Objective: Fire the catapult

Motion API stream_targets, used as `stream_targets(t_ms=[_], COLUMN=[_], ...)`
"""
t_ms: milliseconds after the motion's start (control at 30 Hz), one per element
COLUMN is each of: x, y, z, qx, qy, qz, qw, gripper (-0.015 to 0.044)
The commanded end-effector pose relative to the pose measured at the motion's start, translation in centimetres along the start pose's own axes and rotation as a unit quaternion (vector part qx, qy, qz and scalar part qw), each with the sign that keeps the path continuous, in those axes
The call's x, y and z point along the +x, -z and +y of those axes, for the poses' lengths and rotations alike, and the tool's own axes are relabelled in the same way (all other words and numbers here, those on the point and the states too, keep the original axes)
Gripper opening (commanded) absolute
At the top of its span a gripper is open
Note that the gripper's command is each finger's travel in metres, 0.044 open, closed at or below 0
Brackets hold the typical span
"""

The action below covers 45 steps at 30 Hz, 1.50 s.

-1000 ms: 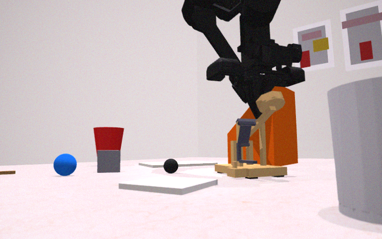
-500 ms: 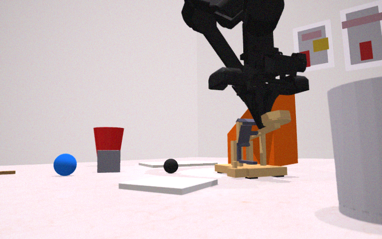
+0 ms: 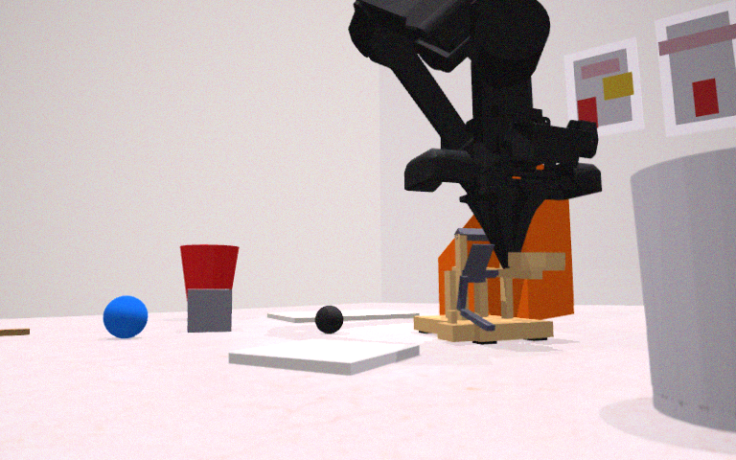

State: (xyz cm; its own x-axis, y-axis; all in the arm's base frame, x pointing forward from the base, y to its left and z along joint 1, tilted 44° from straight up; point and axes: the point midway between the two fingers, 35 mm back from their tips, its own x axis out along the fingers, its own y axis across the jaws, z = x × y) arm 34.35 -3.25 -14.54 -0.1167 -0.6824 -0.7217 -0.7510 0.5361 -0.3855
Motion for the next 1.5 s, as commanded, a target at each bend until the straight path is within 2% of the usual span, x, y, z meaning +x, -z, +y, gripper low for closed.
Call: stream_targets(t_ms=[0, 367, 400, 667, 867, 900, 933, 1067, 1133, 1233, 1333, 1400, 1433, 1467], x=[1.1, 2.6, 1.6, 1.6, -2.3, -2.5, -0.5, -0.8, -3.2, -9.0, -11.7, -11.8, -10.0, -9.9], y=[-0.2, -0.2, -0.4, -0.4, -2.9, -3.0, -1.7, -1.8, -2.1, -2.3, -2.1, -2.1, -2.4, -2.3], z=[0.1, 0.1, -0.1, -0.1, 0.2, 0.2, 0.0, -0.1, -0.2, 0.0, 0.3, 0.3, 0.3, 0.3], qx=[0.0, 0.0, 0.002, 0.002, 0.001, 0.001, 0.001, 0.001, 0.001, 0.0, 0.0, 0.0, 0.0, 0.008], qy=[-0.001, -0.001, 0.001, 0.001, -0.002, -0.002, -0.002, -0.002, -0.001, 0.002, 0.004, 0.004, 0.008, 0.007], qz=[0.001, 0.001, -0.003, -0.003, 0.0, 0.0, 0.003, 0.002, -0.001, -0.007, -0.008, -0.008, -0.012, -0.012], qw=[1.0, 1.0, 1.0, 1.0, 1.0, 1.0, 1.0, 1.0, 1.0, 1.0, 1.0, 1.0, 1.0, 1.0], gripper=[0.0, 0.0, 0.0, 0.0, 0.0157, 0.0184, 0.021, 0.0315, 0.0368, 0.044, 0.044, 0.044, 0.044, 0.044])
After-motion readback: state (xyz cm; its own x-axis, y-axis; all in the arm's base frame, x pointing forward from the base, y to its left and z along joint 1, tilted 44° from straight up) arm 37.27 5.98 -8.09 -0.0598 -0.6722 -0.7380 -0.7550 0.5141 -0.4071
